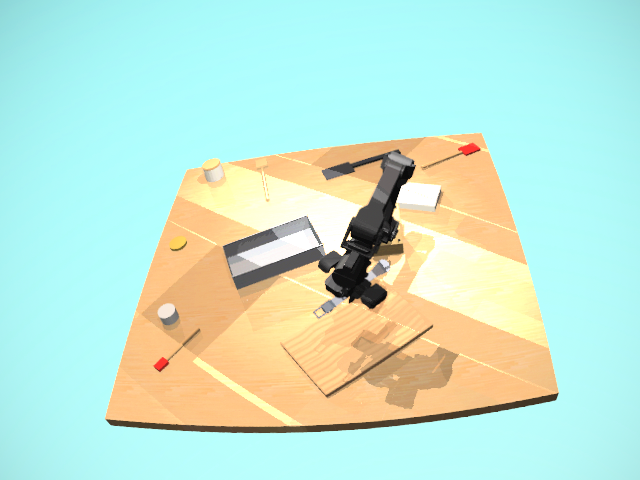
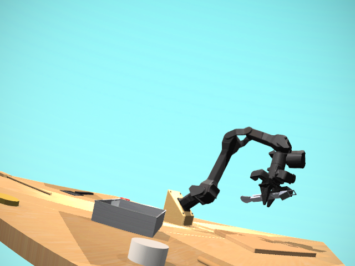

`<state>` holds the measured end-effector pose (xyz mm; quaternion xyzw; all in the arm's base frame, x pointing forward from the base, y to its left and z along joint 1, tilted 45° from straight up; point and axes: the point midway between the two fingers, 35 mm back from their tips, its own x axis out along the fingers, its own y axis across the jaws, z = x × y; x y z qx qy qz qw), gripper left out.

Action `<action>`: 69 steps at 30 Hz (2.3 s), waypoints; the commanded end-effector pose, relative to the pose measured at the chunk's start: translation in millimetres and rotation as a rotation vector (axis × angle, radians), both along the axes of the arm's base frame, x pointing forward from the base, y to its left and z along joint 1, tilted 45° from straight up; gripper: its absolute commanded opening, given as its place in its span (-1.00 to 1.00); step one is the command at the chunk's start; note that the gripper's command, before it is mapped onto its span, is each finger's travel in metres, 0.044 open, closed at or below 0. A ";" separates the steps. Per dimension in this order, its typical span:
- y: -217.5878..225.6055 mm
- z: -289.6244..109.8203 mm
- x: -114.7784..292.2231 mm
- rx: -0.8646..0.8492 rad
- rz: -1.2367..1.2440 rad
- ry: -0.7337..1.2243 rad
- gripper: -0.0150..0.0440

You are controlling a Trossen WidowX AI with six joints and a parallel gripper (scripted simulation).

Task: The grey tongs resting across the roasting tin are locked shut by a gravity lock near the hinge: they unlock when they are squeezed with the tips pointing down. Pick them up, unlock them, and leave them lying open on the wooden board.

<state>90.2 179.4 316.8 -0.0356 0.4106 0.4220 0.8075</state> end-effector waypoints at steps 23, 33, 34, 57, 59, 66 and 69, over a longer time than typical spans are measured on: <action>-1.0 17.6 5.6 0.038 0.064 0.310 -1.00; -0.9 23.5 8.0 0.069 0.068 0.362 -1.00; -0.9 23.5 8.0 0.069 0.068 0.362 -1.00; 20.6 3.1 15.1 0.062 0.069 0.361 -1.00; 22.9 1.0 15.5 0.061 0.069 0.361 -1.00; 31.0 -6.6 16.6 0.061 0.068 0.361 -1.00; 34.5 -9.9 16.9 0.061 0.068 0.361 -1.00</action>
